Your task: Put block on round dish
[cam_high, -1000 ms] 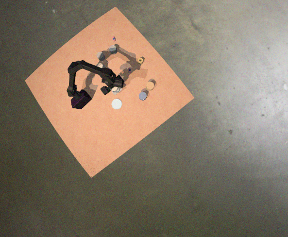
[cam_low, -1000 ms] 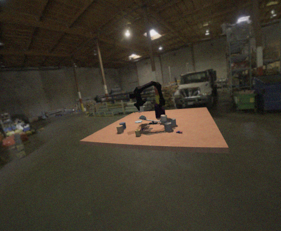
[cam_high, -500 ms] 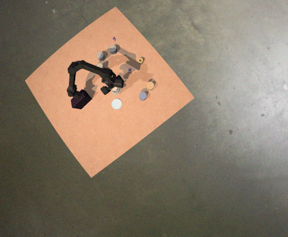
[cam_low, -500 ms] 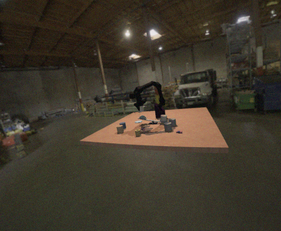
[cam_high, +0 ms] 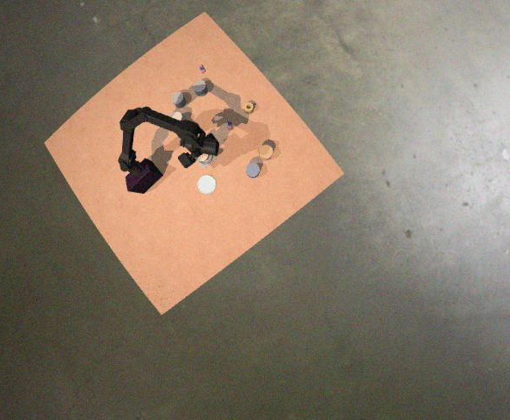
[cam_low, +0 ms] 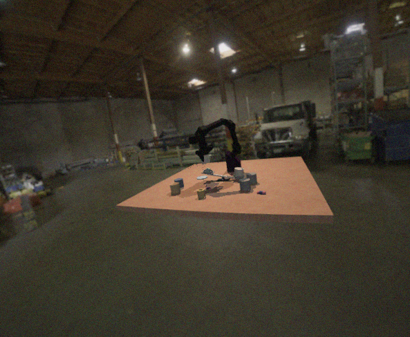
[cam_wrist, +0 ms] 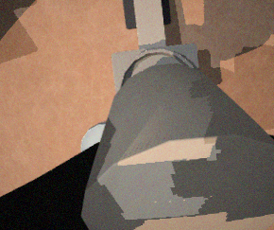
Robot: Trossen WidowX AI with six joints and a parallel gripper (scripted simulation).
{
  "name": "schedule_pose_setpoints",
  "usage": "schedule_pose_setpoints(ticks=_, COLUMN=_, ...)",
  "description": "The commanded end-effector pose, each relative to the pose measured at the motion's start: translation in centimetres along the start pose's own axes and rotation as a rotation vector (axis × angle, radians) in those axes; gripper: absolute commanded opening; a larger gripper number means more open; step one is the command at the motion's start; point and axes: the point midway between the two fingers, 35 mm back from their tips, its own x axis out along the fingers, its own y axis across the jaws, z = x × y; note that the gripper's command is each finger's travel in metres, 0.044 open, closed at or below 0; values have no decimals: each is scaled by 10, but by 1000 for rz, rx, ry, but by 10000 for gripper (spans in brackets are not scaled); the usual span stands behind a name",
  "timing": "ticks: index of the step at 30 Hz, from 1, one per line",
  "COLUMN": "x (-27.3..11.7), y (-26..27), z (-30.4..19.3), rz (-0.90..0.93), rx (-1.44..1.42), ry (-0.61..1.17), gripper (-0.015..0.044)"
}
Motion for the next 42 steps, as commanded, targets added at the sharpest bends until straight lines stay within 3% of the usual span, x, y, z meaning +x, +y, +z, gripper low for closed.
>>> schedule_pose_setpoints(ticks=1, x=0, y=0, z=0, rz=-2, rx=1, ry=1, gripper=0)
schedule_pose_setpoints(ticks=11, x=1, y=4, z=-7, rz=-2, rx=1, ry=4, gripper=0)
schedule_pose_setpoints(ticks=22, x=36, y=91, z=-98, rz=-4, rx=5, ry=29, gripper=0)
schedule_pose_setpoints(ticks=32, x=85, y=177, z=-140, rz=2, rx=2, ry=18, gripper=0)
schedule_pose_setpoints(ticks=42, x=110, y=182, z=-143, rz=2, rx=1, ry=16, gripper=0)
